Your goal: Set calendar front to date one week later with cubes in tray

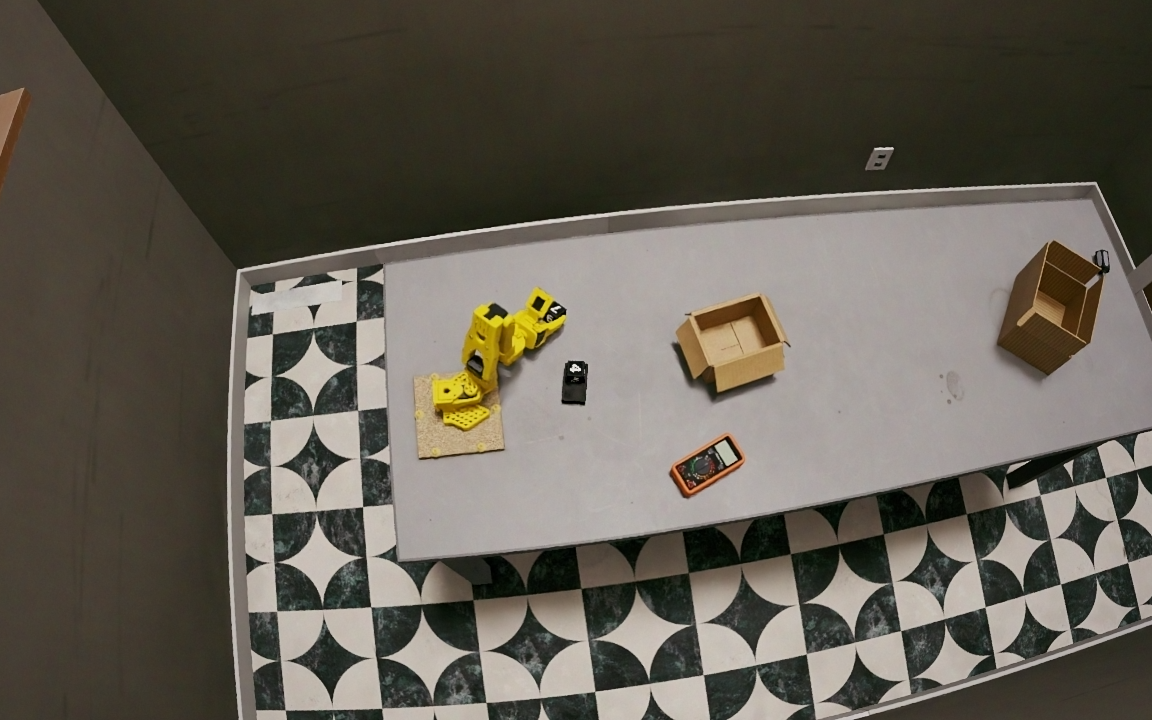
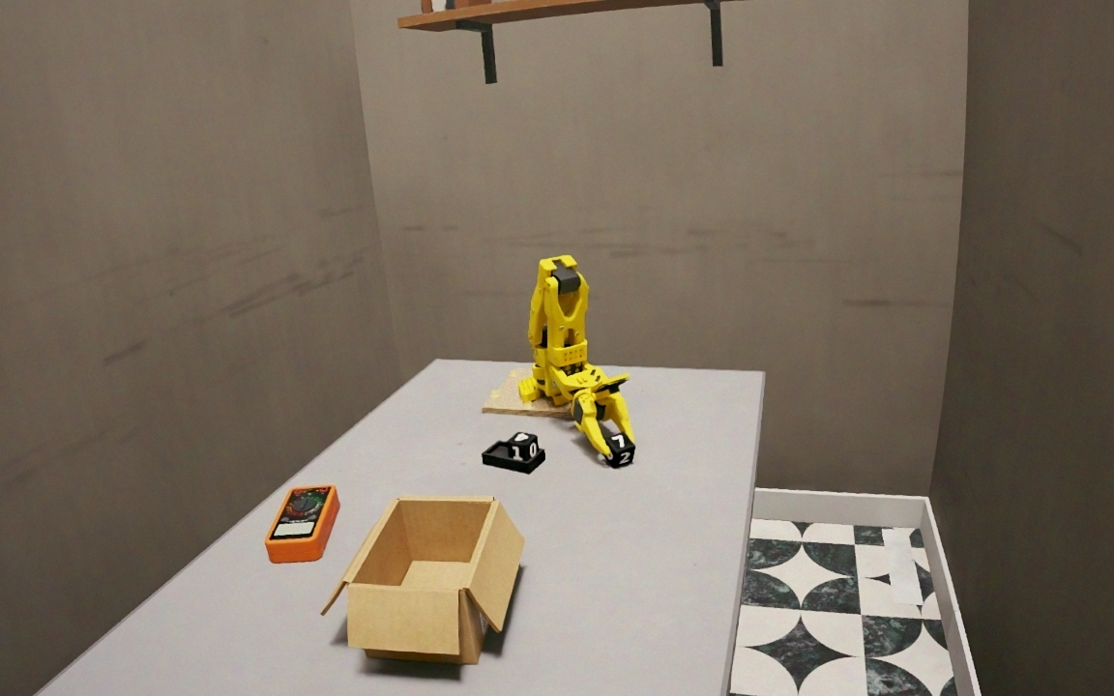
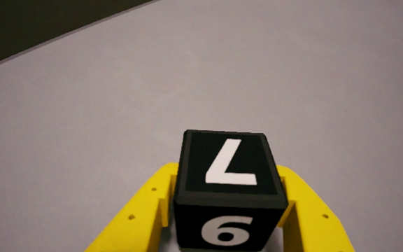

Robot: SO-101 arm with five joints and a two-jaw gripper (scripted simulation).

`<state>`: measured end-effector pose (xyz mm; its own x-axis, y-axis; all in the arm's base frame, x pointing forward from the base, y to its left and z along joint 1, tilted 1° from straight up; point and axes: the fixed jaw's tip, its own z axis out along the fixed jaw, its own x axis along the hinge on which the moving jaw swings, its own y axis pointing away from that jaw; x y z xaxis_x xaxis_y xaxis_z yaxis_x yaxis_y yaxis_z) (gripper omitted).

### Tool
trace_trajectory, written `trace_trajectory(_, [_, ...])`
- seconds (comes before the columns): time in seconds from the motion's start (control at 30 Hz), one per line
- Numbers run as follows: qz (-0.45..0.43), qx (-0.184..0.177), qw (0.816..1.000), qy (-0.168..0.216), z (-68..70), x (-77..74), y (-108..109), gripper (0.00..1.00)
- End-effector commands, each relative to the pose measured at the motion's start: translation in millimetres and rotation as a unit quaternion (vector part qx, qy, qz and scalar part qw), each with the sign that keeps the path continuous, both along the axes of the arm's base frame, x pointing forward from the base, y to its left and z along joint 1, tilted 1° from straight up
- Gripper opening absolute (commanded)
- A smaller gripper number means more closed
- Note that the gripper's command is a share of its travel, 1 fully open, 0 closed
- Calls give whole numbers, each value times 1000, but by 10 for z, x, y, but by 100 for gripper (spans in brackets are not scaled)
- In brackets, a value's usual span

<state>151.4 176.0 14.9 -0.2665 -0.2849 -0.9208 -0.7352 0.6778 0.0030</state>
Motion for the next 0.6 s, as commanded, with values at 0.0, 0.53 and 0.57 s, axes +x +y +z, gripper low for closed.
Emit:
trace_trajectory(0.0, [-2, -1, 1000, -6, 1, 20, -8, 24])
trace_trajectory(0.53, [-2, -1, 1000, -6, 1, 20, -8, 35])
trace_trajectory(0.57, [-2, -1, 1000, -6, 1, 20, -8, 36])
